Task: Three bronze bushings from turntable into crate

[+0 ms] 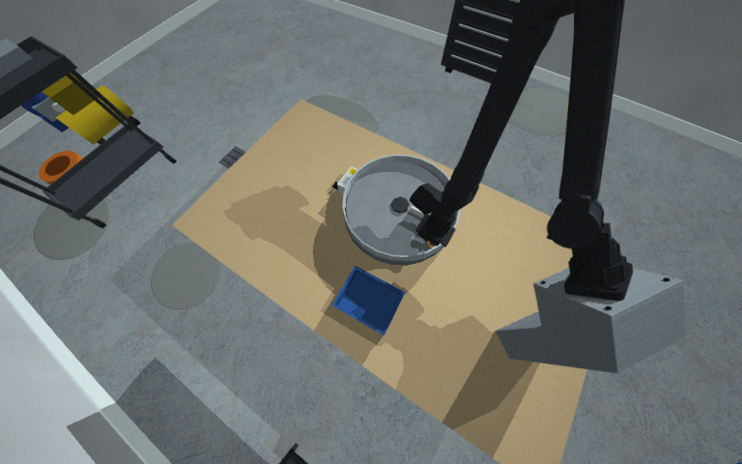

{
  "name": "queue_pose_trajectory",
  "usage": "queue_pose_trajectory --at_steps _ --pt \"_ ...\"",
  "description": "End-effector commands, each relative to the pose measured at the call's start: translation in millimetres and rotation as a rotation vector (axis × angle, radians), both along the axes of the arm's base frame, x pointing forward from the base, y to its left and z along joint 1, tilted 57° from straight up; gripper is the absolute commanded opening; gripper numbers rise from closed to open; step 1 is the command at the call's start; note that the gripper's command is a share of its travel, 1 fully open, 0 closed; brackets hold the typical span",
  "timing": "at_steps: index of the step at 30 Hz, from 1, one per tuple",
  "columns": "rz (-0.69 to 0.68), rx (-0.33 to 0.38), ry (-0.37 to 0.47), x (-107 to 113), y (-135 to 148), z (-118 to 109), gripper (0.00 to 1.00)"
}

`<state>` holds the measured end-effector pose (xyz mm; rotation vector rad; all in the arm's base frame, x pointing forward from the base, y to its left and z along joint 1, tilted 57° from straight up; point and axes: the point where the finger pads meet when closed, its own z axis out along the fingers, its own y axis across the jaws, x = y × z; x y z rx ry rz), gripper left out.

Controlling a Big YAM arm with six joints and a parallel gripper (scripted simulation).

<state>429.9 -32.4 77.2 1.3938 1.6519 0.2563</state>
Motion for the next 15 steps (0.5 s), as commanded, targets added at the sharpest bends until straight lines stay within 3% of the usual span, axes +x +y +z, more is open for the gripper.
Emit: queue_pose_trajectory --at_steps 1,4,15 --pt "-0.004 -0.003 -0.042 6.9 -5.3 15.9 0.12" --pt "-0.004 -0.006 -0.011 8.2 -7.0 1.4 0.12" --pt "-0.005 -0.005 -0.011 11.7 -9.1 -0.4 0.12"
